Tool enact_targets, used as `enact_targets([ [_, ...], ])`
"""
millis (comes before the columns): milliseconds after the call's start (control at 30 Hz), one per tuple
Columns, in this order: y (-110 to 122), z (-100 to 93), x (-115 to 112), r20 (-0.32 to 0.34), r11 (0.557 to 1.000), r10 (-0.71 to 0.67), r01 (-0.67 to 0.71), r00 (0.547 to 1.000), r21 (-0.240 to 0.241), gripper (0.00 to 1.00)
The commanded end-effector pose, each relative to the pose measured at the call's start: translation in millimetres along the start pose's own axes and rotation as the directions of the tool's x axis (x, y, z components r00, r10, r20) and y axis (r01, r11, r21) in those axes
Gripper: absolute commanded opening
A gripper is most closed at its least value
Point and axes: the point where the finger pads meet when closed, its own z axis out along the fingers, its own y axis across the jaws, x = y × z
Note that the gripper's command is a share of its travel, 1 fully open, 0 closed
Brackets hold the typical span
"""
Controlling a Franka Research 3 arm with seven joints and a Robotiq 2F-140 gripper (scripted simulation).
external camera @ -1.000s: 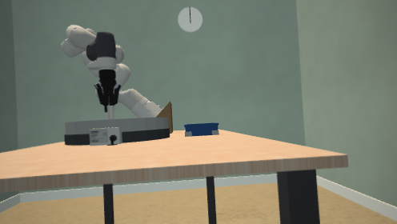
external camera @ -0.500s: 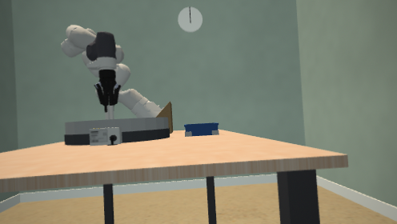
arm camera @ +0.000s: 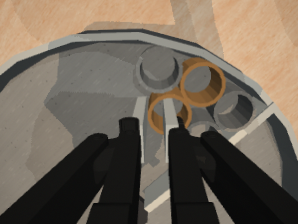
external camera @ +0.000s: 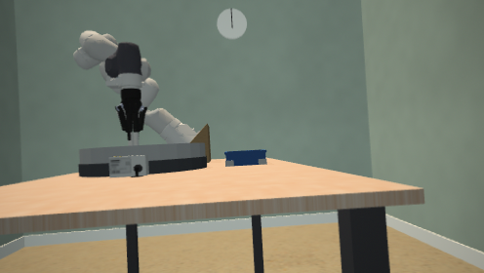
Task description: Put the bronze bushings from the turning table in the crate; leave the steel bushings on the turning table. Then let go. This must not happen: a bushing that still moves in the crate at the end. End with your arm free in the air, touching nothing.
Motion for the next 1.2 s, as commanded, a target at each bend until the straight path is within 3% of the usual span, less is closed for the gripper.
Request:
enact_targets([
  [0, -1.6, 1.8, -2.0, 0.007, 1.000, 0.008, -0.008, 1.000, 0.005, 0.10],
  [1133, -1.6, 1.8, -2.0, 0.007, 1.000, 0.008, -0.008, 1.000, 0.005, 0.10],
  [1167, -1.6, 1.8, -2.0, 0.007, 1.000, 0.008, -0.008, 1.000, 0.005, 0.00],
])
